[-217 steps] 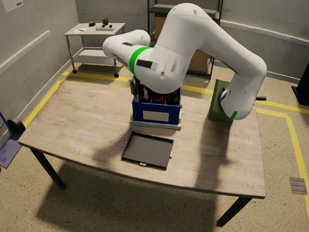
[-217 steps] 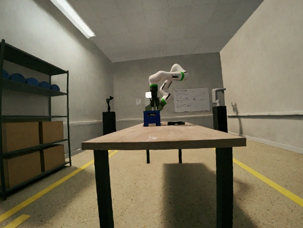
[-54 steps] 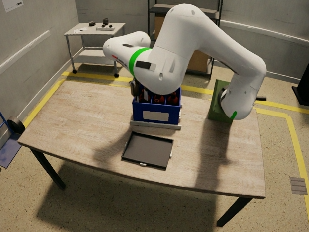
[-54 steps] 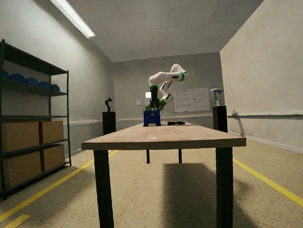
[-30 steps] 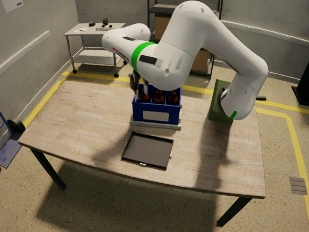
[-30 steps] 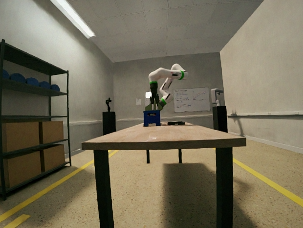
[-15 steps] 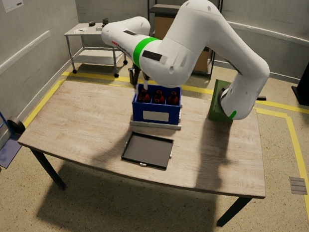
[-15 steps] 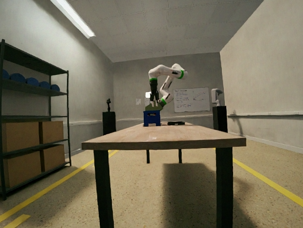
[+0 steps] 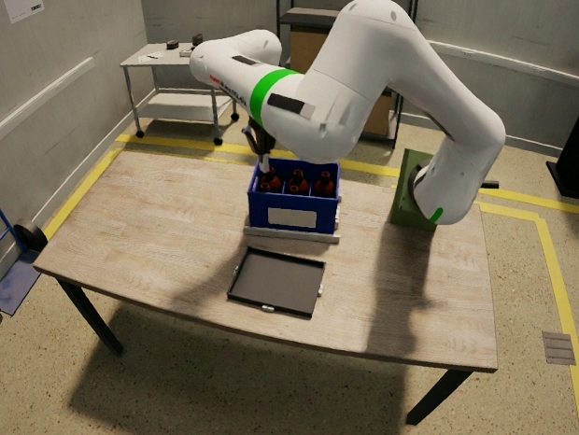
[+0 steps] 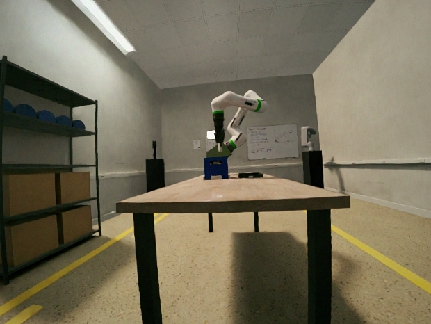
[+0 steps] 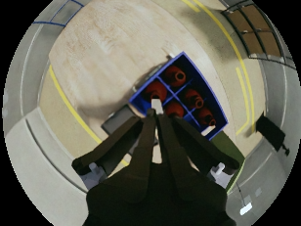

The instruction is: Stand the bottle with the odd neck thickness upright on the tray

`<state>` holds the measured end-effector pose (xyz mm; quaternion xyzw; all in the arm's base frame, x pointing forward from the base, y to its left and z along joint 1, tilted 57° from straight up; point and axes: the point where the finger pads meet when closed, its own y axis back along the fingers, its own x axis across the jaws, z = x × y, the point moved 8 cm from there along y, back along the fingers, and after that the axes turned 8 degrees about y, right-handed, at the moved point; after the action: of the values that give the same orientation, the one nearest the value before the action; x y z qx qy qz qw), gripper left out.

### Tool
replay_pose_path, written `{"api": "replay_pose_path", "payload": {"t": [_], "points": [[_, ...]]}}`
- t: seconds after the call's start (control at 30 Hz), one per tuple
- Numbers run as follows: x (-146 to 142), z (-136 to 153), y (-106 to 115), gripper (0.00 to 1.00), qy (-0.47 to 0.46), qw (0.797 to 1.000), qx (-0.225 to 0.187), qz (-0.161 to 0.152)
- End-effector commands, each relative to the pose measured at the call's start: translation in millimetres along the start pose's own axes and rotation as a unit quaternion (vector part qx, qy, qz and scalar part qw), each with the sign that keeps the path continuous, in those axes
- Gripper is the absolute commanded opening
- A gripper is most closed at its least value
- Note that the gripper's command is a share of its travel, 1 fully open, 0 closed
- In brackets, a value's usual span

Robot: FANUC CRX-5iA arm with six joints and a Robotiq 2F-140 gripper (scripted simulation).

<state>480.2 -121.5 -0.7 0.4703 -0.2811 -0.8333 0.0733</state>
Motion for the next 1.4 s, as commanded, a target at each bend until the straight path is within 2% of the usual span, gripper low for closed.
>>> {"api": "replay_pose_path", "payload": {"t": [0.0,0.83,0.87,0.9,0.97,1.0,1.37], "points": [[0.1,-0.3,0.9,0.10,0.000,1.000,0.001,0.000],[2.5,0.4,1.1,0.10,0.000,1.000,0.001,0.000],[15.8,4.2,2.3,0.10,-0.001,1.000,0.002,0.001],[40.6,12.6,4.1,0.10,-0.002,1.000,0.004,0.002],[40.6,12.6,4.1,0.10,-0.002,1.000,0.004,0.002],[59.7,20.3,5.1,0.10,-0.002,1.000,0.005,0.003],[146.8,71.3,4.0,0.10,-0.002,1.000,0.004,0.003]]}}
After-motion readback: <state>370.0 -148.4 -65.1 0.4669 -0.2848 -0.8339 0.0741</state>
